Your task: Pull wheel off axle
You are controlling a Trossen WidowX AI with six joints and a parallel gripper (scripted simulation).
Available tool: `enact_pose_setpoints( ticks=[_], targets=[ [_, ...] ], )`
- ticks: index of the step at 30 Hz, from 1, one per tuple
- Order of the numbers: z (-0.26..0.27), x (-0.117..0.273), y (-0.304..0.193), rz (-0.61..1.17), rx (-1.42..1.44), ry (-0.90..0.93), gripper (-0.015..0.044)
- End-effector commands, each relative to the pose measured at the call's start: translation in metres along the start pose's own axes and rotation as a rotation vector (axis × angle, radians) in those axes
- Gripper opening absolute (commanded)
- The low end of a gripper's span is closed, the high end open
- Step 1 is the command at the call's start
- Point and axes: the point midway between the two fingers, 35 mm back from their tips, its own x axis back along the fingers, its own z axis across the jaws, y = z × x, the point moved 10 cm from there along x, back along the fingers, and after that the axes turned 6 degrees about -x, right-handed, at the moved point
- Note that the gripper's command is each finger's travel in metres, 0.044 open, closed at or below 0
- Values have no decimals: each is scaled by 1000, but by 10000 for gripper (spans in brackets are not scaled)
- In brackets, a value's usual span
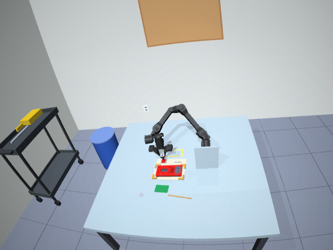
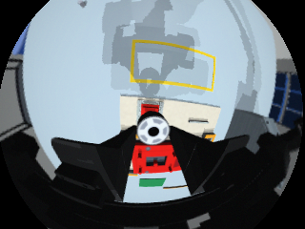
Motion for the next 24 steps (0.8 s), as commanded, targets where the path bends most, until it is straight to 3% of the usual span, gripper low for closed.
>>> enact_pose_setpoints(
  ticks=[1,15,24],
  targets=[
    [1,2,0,1,-6,1,0],
    [0,8,0,1,-5,2,0],
    [-3,41,0,2,-5,2,0]
  ],
)
